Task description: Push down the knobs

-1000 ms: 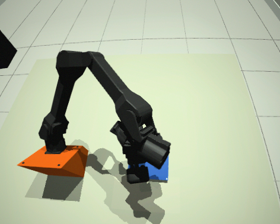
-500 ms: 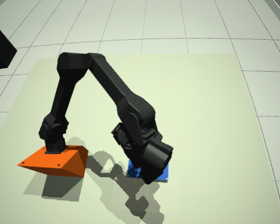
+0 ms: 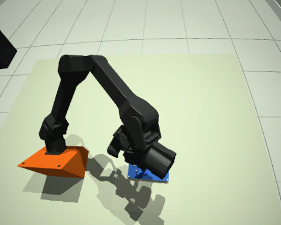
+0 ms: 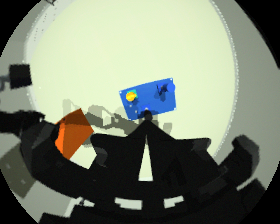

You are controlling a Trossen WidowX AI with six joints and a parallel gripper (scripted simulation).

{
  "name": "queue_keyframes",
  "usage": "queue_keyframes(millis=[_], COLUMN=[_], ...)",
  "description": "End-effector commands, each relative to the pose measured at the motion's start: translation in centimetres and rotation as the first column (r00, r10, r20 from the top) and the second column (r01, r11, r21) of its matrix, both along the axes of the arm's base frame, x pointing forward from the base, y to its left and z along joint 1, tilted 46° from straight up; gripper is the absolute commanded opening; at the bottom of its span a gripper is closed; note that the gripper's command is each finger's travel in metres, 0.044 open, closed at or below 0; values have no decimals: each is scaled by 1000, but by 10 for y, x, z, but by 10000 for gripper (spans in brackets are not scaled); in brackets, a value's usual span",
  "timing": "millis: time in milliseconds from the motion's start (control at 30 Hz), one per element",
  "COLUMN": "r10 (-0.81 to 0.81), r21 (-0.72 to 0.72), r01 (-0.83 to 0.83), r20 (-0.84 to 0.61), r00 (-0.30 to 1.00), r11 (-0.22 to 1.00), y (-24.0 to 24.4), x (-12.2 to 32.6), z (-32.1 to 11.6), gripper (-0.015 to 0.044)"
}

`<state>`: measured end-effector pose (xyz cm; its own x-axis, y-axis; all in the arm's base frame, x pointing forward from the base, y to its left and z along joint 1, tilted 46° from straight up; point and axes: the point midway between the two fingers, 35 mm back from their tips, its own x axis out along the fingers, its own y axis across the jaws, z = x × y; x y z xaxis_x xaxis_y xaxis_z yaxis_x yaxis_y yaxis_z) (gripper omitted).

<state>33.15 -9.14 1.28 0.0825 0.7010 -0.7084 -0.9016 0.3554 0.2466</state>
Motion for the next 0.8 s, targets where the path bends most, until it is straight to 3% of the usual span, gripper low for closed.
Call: queue_keyframes(millis=[0,533,767], r10=[94,459,542], r21=[-15,-147,-205], r01=[-93,-441,-516], r20=[85,427,502], r00=[992,779,674], r11=[996,885,832], y=[-3,-13,-15], x=[1,3,4], z=[0,-2,-2], gripper=[0,0,0])
